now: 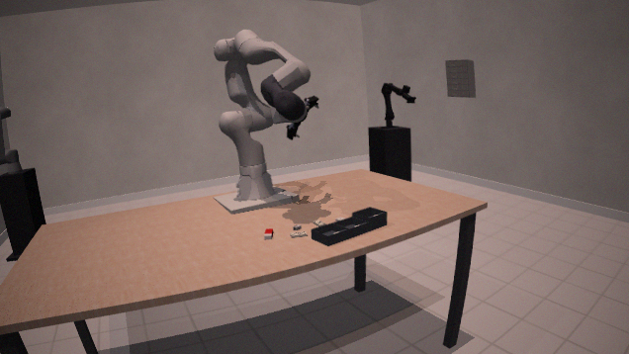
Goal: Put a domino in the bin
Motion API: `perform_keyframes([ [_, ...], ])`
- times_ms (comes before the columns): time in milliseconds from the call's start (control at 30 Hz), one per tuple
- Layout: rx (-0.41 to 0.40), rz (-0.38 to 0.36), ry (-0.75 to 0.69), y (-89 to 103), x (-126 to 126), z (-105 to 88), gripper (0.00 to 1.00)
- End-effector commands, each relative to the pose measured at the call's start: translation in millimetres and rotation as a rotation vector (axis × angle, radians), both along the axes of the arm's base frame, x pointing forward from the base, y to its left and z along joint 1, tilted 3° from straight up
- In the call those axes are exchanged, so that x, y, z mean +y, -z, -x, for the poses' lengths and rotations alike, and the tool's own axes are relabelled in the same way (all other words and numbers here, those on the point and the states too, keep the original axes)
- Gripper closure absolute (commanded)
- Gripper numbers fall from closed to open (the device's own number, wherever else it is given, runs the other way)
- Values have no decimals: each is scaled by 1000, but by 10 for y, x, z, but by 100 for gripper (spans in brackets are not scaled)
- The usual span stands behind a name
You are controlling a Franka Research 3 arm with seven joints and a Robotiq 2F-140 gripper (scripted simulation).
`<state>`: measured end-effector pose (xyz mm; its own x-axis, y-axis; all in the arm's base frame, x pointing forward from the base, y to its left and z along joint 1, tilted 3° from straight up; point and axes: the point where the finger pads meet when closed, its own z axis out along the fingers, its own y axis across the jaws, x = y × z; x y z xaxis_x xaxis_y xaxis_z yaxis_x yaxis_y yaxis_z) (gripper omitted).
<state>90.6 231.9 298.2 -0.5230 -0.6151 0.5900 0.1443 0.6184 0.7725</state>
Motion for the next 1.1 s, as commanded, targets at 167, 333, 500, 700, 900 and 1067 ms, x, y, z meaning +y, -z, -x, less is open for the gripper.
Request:
perform_keyframes([
  [167,0,0,0,0,0,0,0],
  [333,0,0,0,0,0,0,0],
  [500,0,0,0,0,0,0,0],
  [700,0,0,0,416,-18,16,95],
  [900,0,0,0,915,-39,36,95],
  [1067,0,0,0,1079,-46,42,95],
])
